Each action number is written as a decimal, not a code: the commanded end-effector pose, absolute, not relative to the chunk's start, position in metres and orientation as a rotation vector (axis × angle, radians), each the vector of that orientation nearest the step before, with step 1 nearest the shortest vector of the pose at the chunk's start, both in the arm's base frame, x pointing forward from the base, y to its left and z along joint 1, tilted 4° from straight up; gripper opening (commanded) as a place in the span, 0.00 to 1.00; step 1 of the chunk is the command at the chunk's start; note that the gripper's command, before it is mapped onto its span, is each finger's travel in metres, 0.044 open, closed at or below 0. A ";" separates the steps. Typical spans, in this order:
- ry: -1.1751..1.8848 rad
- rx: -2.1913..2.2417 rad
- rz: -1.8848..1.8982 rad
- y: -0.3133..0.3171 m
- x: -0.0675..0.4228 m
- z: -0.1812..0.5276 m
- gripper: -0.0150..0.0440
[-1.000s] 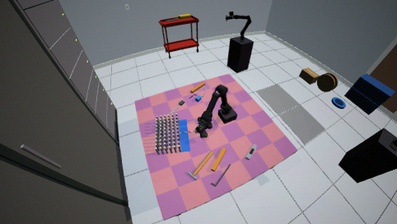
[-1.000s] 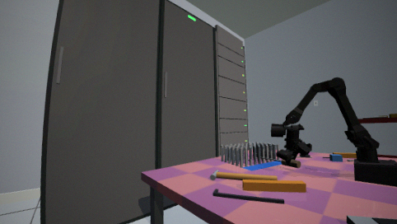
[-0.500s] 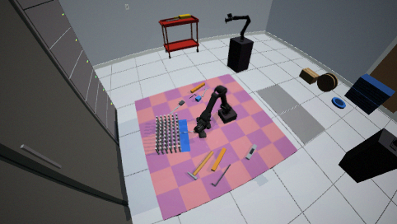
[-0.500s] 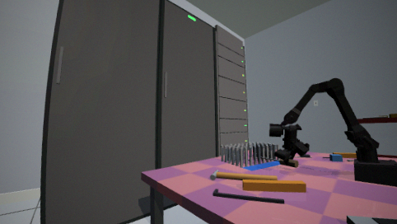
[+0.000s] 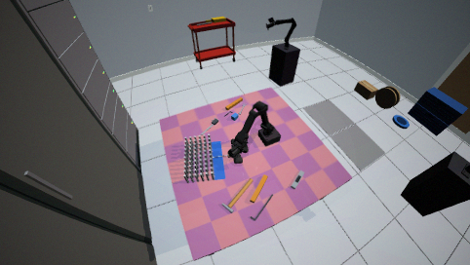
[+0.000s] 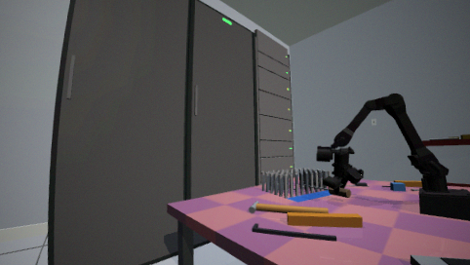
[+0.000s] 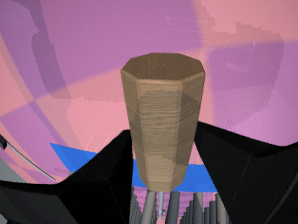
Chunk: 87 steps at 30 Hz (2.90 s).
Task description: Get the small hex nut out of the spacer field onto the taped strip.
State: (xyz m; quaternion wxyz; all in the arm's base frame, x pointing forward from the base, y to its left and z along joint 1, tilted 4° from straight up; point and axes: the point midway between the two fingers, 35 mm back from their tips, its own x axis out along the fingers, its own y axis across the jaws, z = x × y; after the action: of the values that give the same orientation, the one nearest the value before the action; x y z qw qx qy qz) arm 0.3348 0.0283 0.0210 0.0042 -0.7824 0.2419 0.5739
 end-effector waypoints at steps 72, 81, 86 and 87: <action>0.754 -2.458 1.785 0.009 0.384 0.027 0.25; 0.755 -2.458 1.784 0.007 0.390 0.028 0.25; 0.755 -2.459 1.784 0.006 0.392 0.028 0.25; 0.755 -2.459 1.784 0.005 0.393 0.028 0.25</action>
State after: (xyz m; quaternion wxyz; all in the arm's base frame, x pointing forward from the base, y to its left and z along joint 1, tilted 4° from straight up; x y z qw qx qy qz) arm 0.3894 0.0062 0.0266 0.0045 -0.7845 0.2423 0.5708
